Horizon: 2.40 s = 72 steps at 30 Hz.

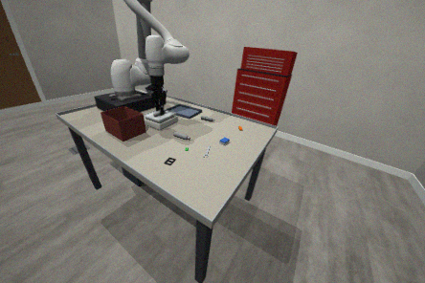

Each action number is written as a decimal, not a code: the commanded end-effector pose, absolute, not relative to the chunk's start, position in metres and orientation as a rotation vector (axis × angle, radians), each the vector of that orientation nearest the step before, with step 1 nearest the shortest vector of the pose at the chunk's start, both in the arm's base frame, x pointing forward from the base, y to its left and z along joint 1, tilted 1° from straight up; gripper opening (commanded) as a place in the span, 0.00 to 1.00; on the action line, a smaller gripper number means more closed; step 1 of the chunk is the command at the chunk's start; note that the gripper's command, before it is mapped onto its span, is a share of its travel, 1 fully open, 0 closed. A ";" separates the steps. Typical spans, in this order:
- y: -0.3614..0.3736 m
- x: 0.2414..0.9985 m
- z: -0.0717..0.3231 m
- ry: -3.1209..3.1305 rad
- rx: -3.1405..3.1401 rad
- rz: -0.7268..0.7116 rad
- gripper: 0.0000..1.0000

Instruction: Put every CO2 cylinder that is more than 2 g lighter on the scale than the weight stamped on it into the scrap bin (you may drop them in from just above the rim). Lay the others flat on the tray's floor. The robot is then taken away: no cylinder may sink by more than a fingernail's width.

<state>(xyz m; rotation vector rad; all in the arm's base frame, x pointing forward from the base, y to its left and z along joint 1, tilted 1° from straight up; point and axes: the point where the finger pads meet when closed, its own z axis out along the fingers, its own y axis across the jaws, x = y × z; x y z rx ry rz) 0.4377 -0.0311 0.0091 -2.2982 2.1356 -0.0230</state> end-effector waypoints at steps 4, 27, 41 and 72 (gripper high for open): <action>-0.031 0.437 0.009 2.130 -2.302 -0.023 0.10; -0.030 0.438 0.112 2.128 -2.299 -0.025 0.10; -0.030 0.436 0.118 2.129 -2.301 -0.019 0.10; -0.246 0.370 0.113 2.129 -2.300 -0.026 0.10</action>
